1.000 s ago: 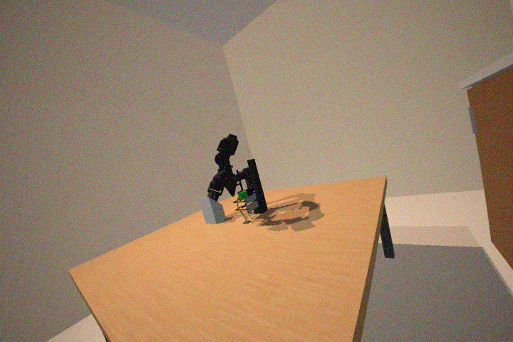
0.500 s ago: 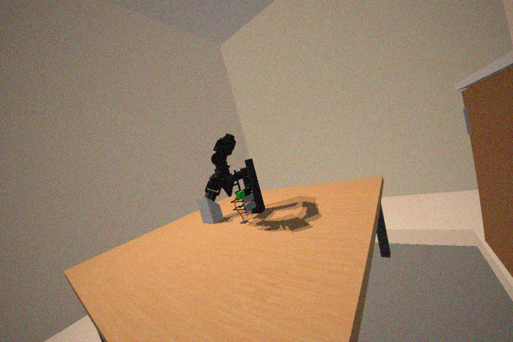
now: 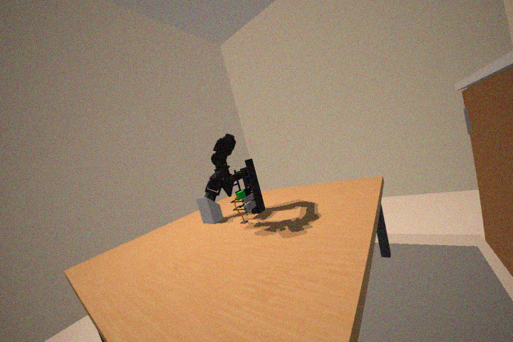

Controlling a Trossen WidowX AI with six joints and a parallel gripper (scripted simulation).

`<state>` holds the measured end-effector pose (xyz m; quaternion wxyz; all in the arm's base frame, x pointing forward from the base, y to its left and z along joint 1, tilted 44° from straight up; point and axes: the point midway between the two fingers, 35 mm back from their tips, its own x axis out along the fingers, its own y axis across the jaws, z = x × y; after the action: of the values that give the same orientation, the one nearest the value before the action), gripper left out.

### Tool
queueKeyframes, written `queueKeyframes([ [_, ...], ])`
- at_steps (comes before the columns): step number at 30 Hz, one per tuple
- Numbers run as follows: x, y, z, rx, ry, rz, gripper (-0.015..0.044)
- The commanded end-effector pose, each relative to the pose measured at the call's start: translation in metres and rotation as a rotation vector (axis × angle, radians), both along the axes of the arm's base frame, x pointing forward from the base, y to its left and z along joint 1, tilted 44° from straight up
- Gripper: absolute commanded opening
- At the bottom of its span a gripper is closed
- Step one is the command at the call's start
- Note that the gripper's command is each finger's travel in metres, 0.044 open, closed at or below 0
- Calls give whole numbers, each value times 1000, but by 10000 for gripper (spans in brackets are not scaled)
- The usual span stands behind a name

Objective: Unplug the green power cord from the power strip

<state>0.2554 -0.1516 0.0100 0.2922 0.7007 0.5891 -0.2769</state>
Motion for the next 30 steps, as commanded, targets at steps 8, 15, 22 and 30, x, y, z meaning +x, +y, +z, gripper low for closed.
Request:
queueKeyframes([
  [8,-2,0,-1,-2,2,4,0],
  [15,-1,0,0,-2,2,4,0],
  [22,0,-1,0,-2,2,4,0],
  [30,1,-1,0,-2,2,4,0],
])
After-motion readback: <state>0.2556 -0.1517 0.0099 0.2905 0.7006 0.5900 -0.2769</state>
